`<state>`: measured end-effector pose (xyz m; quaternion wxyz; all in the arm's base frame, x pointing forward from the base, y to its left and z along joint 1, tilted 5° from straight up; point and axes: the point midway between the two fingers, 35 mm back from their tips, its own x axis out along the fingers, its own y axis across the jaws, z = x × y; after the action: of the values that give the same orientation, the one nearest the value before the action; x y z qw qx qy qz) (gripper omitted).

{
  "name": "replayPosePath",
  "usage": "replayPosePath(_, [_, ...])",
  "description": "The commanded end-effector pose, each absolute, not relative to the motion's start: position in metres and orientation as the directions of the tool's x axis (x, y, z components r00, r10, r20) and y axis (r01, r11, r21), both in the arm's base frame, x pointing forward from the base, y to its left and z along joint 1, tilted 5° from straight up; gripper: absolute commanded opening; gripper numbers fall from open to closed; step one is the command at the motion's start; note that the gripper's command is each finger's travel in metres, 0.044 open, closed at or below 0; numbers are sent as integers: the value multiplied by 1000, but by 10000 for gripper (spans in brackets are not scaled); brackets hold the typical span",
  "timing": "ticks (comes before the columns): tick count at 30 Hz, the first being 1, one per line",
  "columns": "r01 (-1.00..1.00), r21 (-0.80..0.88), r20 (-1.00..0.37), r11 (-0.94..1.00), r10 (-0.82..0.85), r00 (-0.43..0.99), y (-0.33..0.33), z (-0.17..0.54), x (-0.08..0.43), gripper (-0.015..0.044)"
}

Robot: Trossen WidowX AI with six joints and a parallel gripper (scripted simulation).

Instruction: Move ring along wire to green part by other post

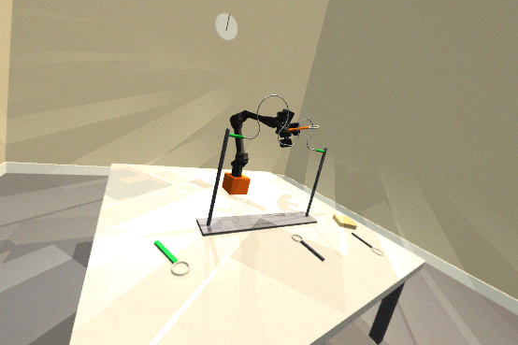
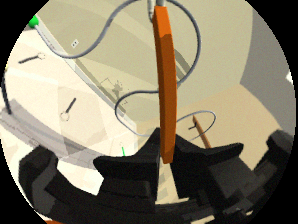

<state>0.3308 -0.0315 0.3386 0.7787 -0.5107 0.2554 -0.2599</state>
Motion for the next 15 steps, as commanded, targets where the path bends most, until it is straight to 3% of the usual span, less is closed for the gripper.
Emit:
replayPosePath(1, [123,-958,-89,260,-675,732,-35,344,329,-150])
replayPosePath(15, [53,-999,46,-10,-670,741,-39,363,329,-150])
